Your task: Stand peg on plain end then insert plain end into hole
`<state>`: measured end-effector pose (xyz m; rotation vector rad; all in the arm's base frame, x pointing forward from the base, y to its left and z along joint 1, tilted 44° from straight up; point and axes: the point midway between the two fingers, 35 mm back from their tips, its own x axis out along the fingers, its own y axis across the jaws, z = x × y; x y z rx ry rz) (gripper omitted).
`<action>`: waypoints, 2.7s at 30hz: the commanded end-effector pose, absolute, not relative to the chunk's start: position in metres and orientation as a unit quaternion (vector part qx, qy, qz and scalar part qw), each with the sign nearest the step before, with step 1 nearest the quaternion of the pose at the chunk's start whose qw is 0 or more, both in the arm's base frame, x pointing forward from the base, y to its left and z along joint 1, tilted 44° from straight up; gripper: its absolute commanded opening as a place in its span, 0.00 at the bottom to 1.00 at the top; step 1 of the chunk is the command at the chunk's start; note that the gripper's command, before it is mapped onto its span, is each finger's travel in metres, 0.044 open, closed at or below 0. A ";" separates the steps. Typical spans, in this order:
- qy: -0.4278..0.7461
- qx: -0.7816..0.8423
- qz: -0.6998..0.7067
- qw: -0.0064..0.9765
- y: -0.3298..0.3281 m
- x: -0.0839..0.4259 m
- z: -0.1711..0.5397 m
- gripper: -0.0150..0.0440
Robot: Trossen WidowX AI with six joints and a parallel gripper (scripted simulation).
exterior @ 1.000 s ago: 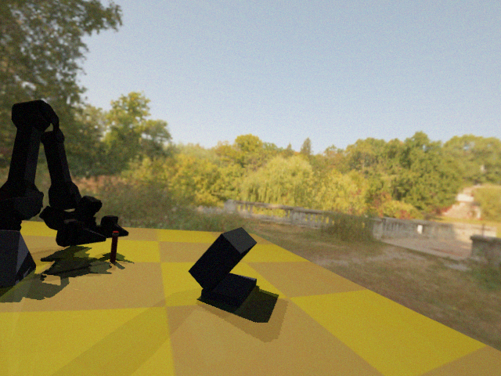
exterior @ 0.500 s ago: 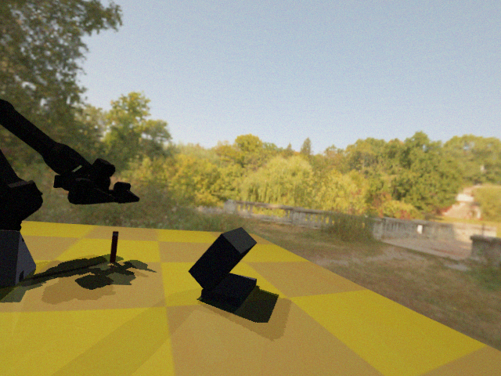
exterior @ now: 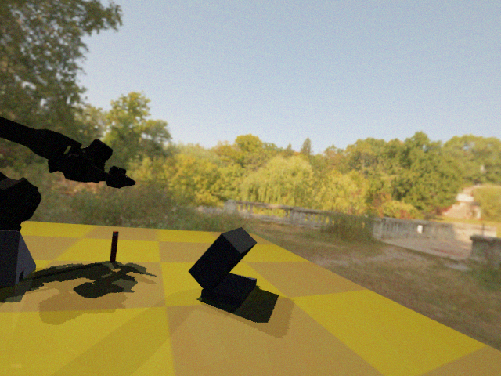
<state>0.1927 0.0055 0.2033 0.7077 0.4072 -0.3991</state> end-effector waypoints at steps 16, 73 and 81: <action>0.472 0.212 -0.156 0.842 0.021 0.194 0.155 1.00; 0.720 0.410 0.091 0.552 0.061 0.211 0.130 1.00; 0.720 0.410 0.090 0.553 0.070 0.211 0.121 1.00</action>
